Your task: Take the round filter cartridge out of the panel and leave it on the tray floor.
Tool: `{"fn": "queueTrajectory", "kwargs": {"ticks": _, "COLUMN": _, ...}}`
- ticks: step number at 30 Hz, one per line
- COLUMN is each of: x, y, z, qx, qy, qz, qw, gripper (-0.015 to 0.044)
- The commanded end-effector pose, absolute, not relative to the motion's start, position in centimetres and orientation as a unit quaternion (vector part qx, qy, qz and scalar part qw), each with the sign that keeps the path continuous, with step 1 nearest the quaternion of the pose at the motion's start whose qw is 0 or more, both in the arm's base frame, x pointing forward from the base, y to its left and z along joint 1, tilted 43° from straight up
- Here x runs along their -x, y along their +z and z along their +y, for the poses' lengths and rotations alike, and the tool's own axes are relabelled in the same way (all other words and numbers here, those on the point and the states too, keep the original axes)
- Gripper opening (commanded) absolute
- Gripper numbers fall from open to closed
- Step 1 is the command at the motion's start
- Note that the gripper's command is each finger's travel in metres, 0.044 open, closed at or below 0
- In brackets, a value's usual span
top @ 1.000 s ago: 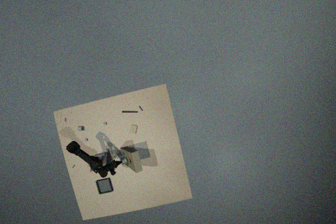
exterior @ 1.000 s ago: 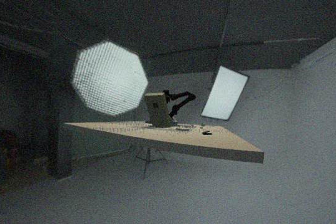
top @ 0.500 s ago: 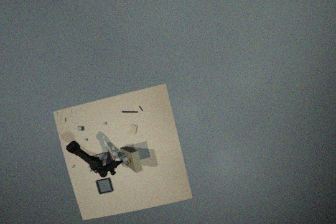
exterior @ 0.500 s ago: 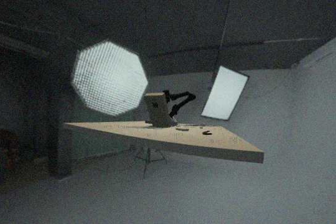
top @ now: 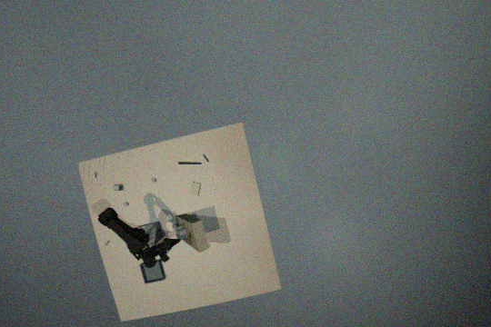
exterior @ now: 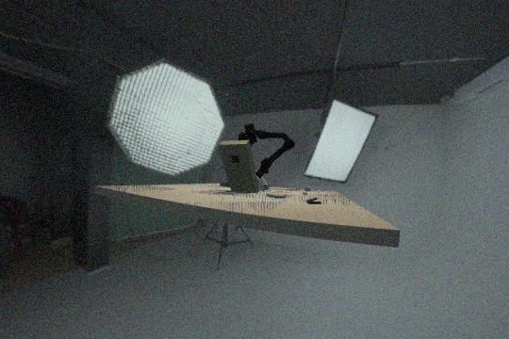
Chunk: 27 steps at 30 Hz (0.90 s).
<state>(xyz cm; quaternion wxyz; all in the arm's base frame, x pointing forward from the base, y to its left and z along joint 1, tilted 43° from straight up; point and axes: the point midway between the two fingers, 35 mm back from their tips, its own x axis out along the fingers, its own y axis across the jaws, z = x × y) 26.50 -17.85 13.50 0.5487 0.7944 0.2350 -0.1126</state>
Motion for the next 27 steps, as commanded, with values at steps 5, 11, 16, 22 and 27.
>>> {"fn": "queueTrajectory", "kwargs": {"ticks": 5, "x": -25.8, "y": 18.1, "z": -21.7, "qx": -0.789, "qy": -0.109, "qz": 0.226, "qw": 0.561, "gripper": 0.0378}}
{"fn": "queueTrajectory", "kwargs": {"ticks": 11, "x": -25.6, "y": 15.0, "z": -19.0, "qx": -0.678, "qy": -0.074, "qz": 0.299, "qw": 0.667, "gripper": 0.0305}}
{"fn": "queueTrajectory", "kwargs": {"ticks": 16, "x": -24.9, "y": 11.9, "z": -15.7, "qx": -0.531, "qy": -0.003, "qz": 0.376, "qw": 0.759, "gripper": 0.0305}}
{"fn": "queueTrajectory", "kwargs": {"ticks": 22, "x": -23.4, "y": 9.1, "z": -12.1, "qx": -0.36, "qy": 0.109, "qz": 0.438, "qw": 0.817, "gripper": 0.0305}}
{"fn": "queueTrajectory", "kwargs": {"ticks": 27, "x": -23.4, "y": 9.0, "z": -12.0, "qx": -0.355, "qy": 0.113, "qz": 0.439, "qw": 0.818, "gripper": 0.0305}}
